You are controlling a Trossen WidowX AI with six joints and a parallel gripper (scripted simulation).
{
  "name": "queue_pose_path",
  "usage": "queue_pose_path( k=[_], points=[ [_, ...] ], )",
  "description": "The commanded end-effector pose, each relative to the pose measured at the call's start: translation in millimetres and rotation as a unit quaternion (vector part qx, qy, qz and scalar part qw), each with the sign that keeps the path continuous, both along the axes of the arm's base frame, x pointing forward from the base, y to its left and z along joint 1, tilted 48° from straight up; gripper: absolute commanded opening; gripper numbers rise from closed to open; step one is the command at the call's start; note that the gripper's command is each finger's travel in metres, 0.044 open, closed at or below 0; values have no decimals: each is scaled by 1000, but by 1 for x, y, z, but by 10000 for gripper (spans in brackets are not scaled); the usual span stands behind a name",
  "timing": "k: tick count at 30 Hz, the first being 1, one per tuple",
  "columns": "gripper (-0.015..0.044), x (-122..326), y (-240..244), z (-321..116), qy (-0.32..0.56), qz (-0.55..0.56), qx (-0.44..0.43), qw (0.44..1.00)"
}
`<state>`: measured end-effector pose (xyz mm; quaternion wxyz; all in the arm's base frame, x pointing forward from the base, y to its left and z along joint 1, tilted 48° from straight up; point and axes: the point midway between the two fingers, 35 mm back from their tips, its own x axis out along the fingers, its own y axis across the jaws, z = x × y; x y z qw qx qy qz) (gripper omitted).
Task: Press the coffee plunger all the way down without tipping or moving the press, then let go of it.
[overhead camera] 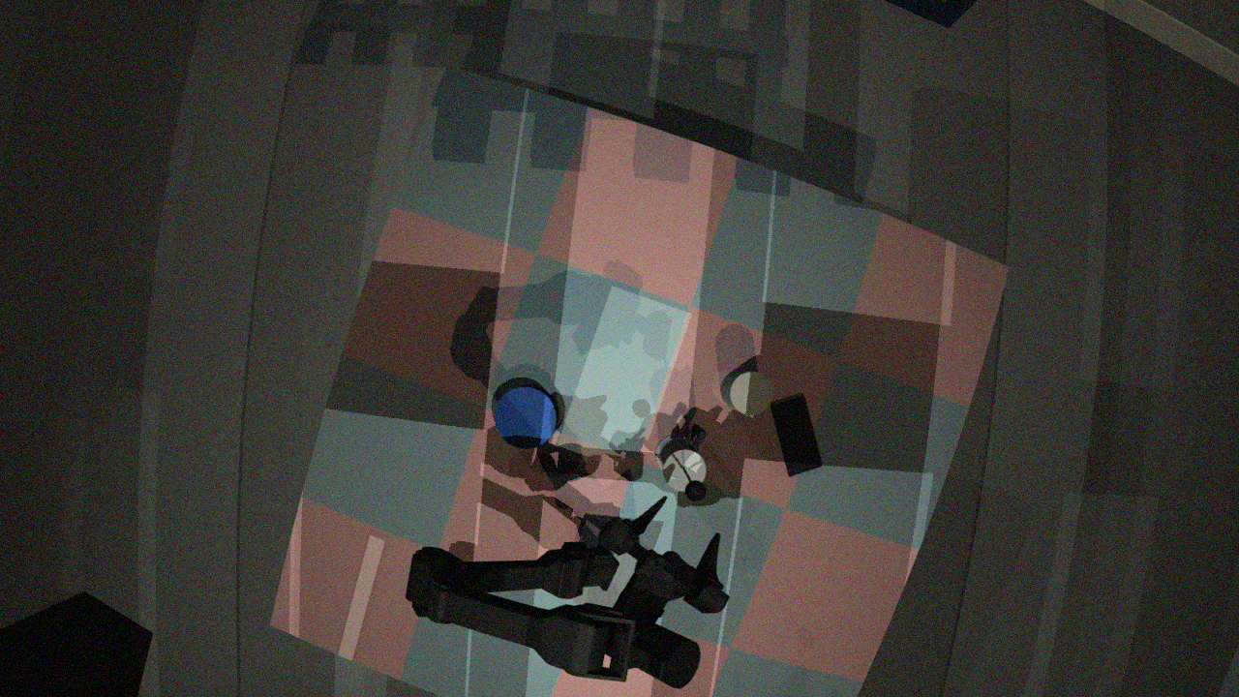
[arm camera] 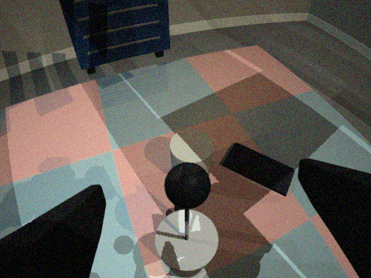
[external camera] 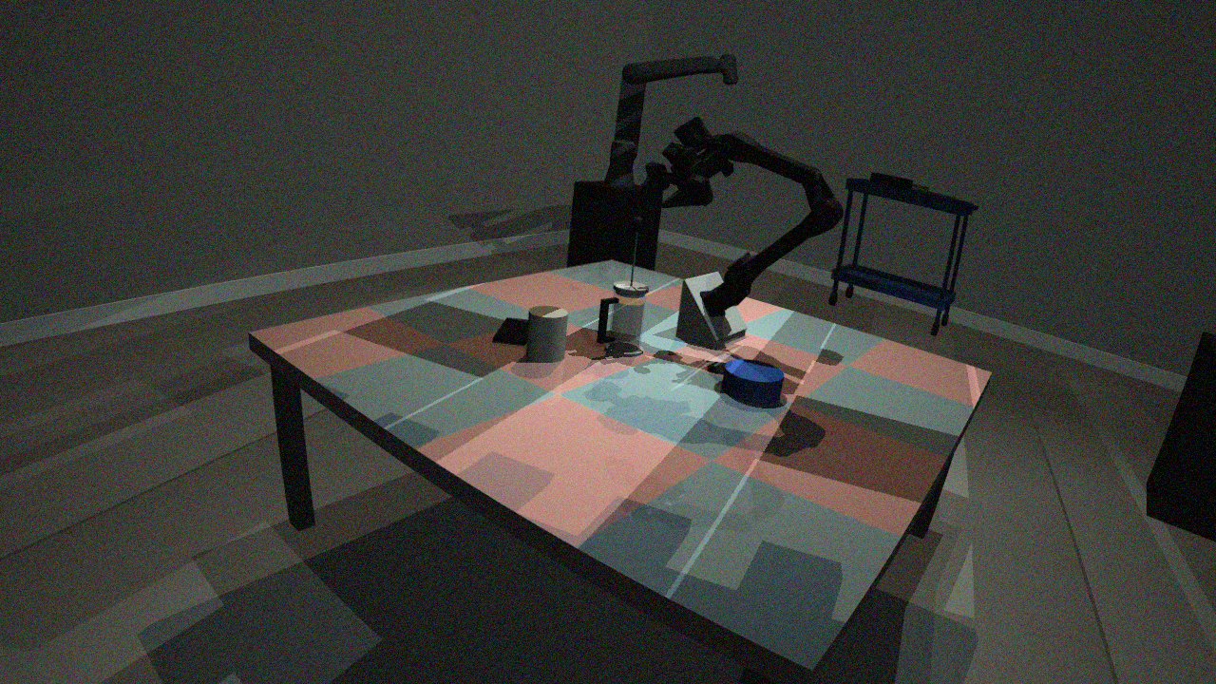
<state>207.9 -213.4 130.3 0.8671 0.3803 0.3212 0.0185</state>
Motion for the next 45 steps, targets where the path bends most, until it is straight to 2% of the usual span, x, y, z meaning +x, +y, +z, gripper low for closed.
queue_pose_path(
  k=[1,33,45],
  points=[
    [440,-4,22,-15,-6,-8,25,1000],
    [440,28,34,-35,-7,-8,25,1000],
    [129,28,34,-35,-7,-8,25,1000]
  ],
)
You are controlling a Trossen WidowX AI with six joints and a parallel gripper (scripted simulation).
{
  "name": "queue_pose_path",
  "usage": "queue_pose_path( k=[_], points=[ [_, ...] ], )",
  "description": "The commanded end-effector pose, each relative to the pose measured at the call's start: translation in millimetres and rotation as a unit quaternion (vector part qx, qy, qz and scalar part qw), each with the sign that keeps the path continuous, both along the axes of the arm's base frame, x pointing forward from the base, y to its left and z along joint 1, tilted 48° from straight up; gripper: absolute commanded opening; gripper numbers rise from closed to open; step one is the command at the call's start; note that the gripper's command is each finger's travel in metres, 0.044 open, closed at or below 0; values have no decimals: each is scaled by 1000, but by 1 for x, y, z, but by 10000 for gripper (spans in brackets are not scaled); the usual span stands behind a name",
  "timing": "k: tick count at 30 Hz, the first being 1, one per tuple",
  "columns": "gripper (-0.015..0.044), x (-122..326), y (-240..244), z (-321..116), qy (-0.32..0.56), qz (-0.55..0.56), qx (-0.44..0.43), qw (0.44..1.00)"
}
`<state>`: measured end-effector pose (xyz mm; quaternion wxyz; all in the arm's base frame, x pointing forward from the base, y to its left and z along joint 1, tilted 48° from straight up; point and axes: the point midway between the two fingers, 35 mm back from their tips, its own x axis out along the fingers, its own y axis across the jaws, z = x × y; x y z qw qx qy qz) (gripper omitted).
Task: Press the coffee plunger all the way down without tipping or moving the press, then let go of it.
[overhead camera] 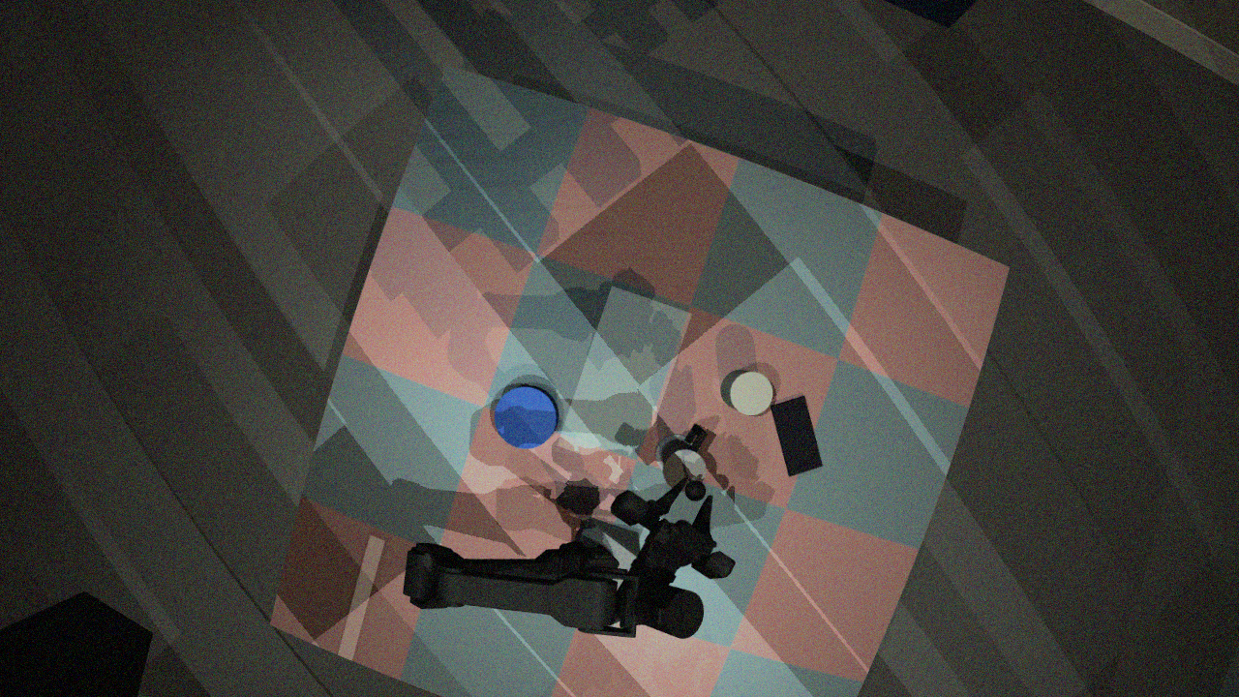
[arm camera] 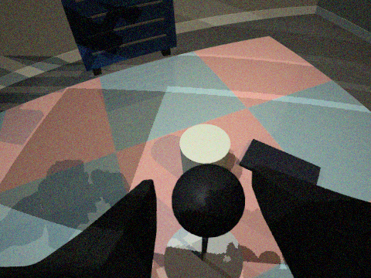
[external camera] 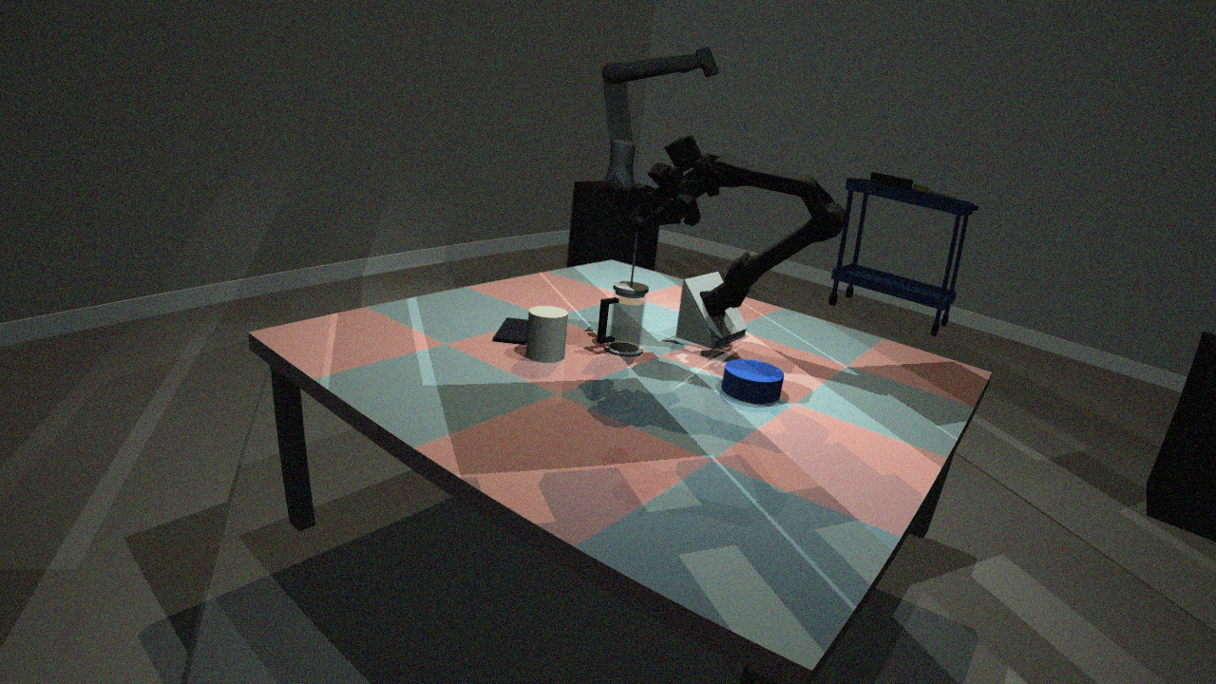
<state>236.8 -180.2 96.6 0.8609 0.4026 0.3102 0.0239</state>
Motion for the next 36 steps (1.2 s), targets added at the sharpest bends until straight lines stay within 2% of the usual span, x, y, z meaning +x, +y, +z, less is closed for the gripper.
queue_pose_path(
  k=[1,13,36],
  points=[
    [129,-1,1,-1,3,-2,2,1000],
    [129,0,2,-3,3,-1,2,1000],
    [129,2,25,-31,5,-1,1,1000]
  ],
)
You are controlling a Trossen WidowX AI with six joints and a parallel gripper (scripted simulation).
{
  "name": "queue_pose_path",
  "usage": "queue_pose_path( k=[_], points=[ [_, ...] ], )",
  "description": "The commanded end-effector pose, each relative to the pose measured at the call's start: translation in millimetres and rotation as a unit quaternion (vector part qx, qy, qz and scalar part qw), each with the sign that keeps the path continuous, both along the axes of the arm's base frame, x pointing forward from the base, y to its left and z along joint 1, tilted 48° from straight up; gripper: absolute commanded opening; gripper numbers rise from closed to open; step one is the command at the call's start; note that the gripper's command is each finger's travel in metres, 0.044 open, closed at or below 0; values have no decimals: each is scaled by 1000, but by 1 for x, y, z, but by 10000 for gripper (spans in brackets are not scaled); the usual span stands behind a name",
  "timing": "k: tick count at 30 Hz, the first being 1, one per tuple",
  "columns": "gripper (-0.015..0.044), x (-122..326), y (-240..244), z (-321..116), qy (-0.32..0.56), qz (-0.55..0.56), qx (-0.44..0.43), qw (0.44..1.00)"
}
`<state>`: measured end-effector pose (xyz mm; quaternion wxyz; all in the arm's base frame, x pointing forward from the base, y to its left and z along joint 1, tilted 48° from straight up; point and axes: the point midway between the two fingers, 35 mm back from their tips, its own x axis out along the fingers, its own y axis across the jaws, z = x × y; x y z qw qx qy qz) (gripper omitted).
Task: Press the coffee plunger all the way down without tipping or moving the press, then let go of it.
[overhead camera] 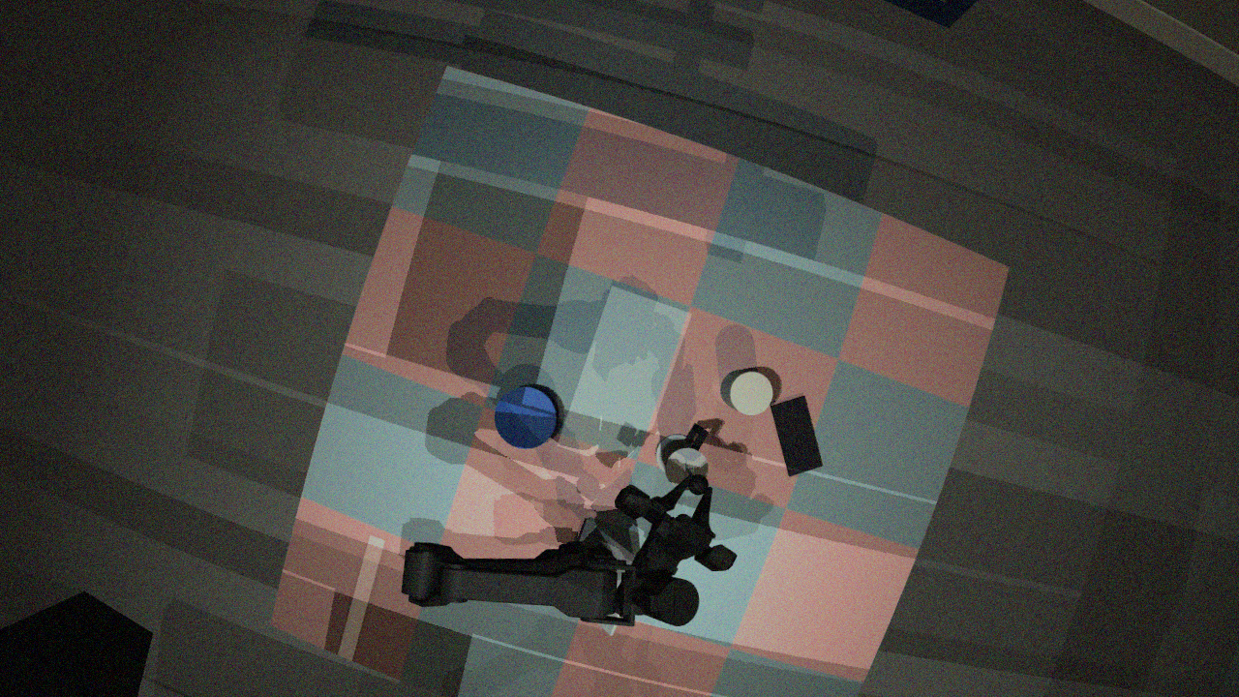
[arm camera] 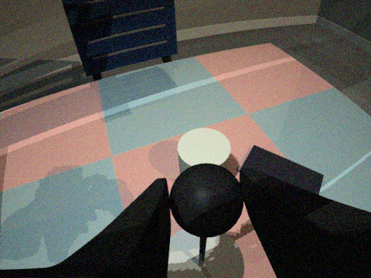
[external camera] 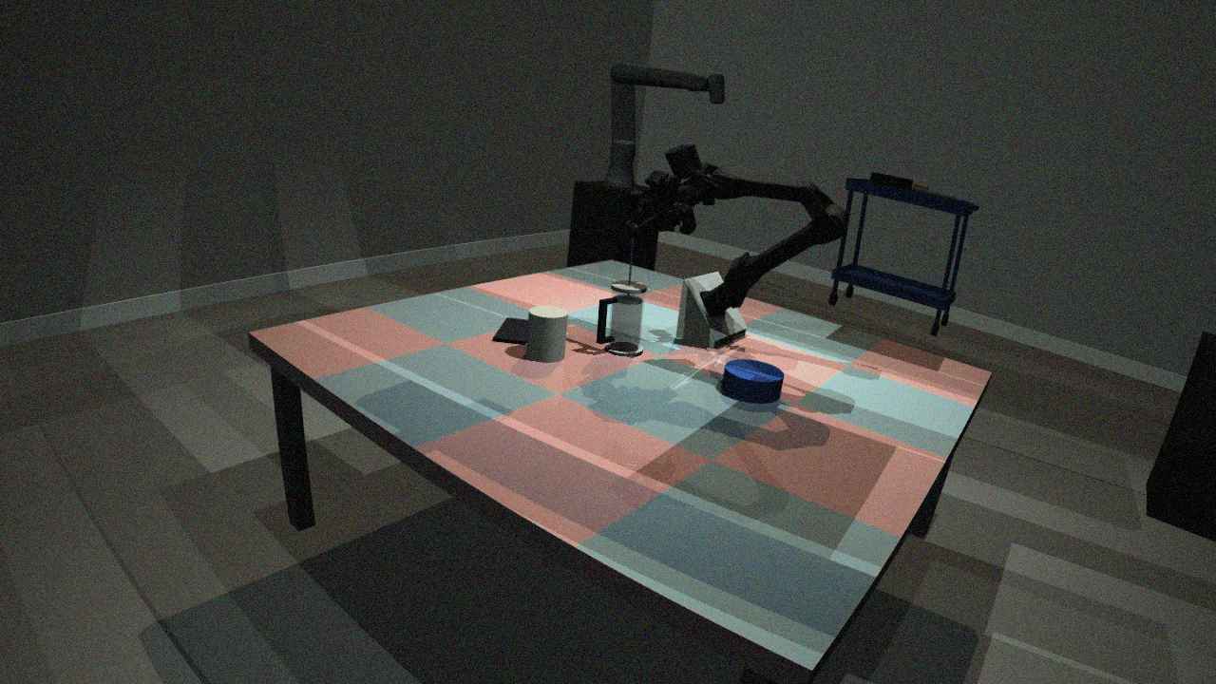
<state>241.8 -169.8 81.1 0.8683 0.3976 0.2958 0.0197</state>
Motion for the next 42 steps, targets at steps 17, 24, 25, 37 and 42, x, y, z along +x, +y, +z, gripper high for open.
queue_pose_path(
  k=[17,24,25,37,42],
  points=[
    [129,-2,34,-36,18,7,9,1000],
    [129,-2,42,-44,18,7,9,1000],
    [129,-2,43,-45,18,7,9,1000],
    [129,-1,58,-58,17,6,9,1000],
    [129,2,64,-62,16,6,10,1000]
  ],
)
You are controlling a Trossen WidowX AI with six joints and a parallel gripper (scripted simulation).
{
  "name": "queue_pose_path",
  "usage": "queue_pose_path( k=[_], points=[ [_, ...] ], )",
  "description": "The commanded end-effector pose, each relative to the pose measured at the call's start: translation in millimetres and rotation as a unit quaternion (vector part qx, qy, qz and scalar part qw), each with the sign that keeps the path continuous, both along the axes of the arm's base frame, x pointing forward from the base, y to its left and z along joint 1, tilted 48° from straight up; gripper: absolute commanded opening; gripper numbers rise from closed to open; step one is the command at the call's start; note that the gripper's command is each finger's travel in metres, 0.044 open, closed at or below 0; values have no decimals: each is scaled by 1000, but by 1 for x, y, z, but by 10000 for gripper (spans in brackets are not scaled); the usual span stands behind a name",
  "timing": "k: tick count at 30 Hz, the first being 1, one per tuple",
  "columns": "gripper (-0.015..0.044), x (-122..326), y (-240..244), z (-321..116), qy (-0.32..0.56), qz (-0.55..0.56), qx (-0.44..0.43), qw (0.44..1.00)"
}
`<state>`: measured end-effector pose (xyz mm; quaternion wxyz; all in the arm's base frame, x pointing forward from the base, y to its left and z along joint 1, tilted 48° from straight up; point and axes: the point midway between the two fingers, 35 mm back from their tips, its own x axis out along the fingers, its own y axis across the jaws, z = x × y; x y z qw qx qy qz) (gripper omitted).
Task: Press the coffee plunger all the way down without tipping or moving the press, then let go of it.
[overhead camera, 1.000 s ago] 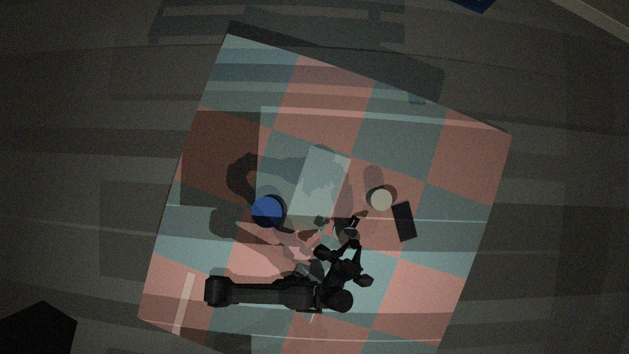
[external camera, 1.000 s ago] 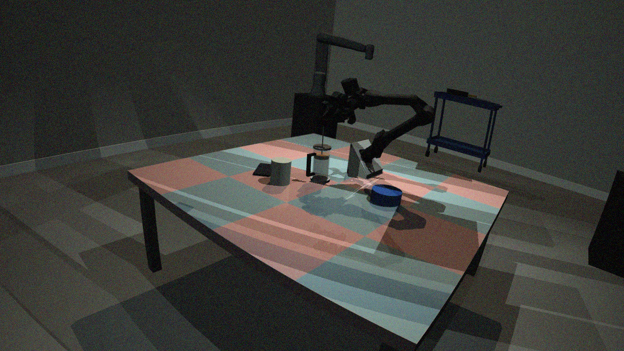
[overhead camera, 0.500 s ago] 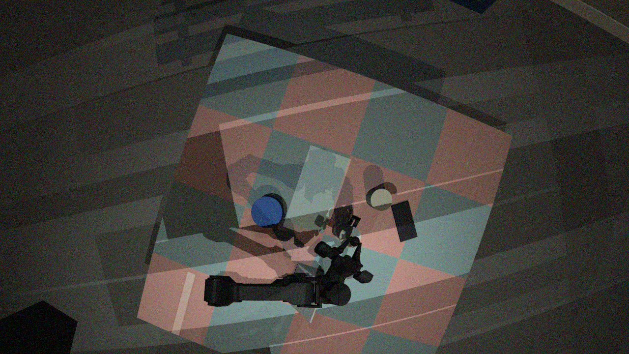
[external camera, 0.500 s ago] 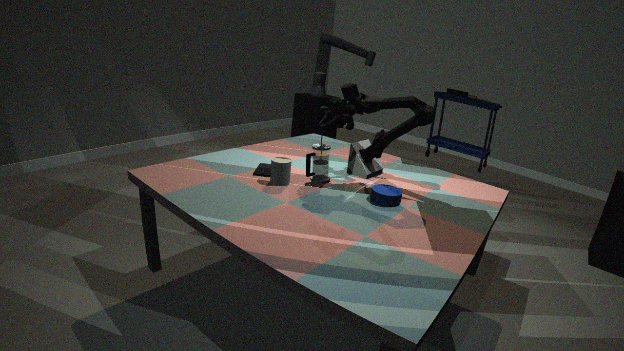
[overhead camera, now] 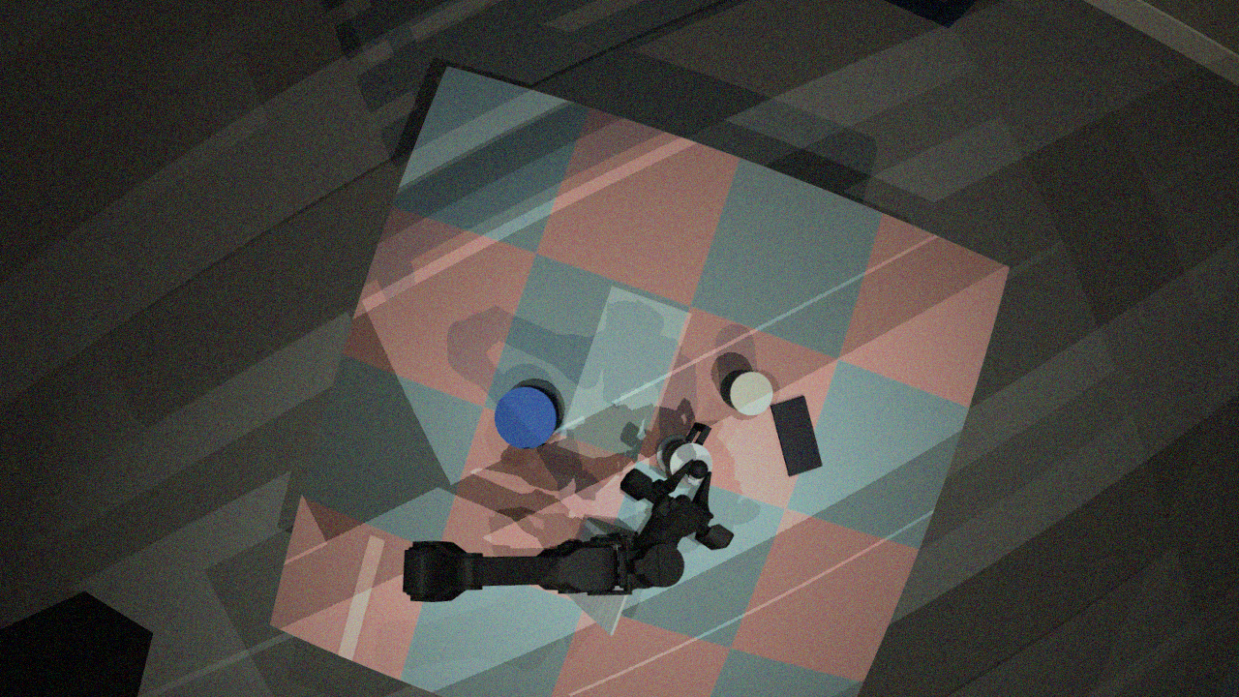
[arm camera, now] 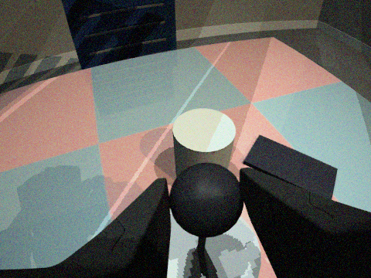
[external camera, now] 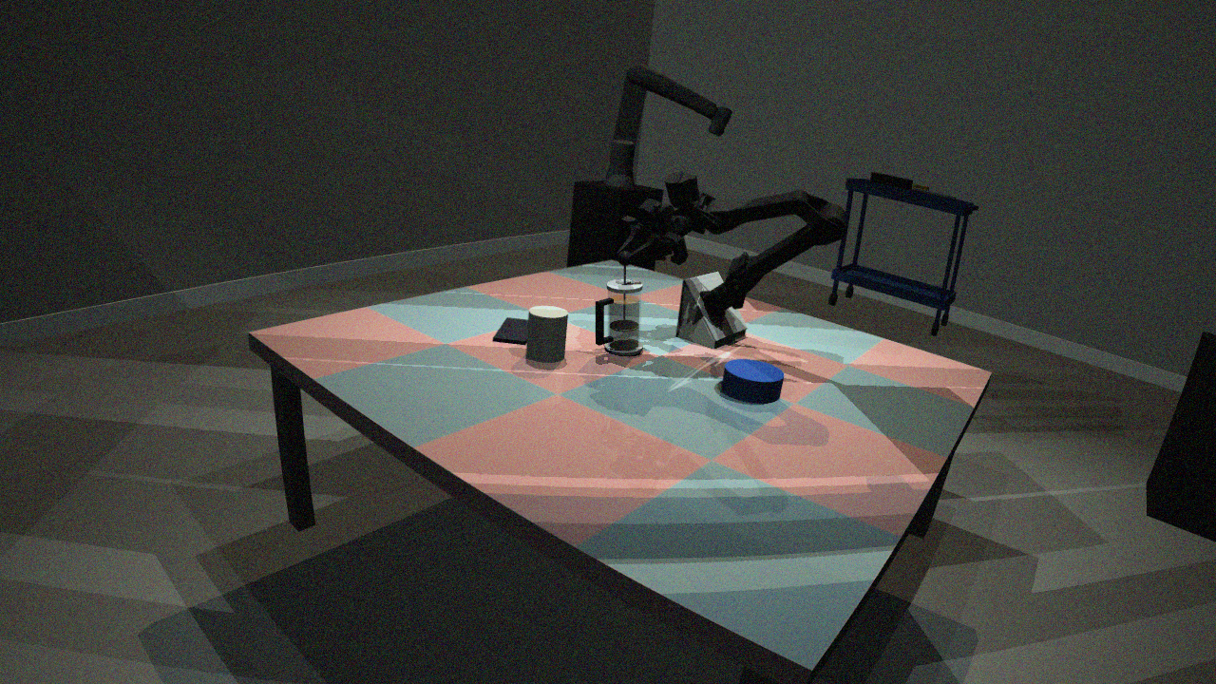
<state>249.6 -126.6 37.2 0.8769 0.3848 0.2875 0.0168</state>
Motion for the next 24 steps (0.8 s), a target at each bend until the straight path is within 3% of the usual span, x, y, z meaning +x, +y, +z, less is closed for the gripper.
queue_pose_path(
  k=[1,24],
  points=[
    [129,-5,21,-19,24,8,25,999],
    [129,6,19,-21,23,8,25,999]
  ],
)
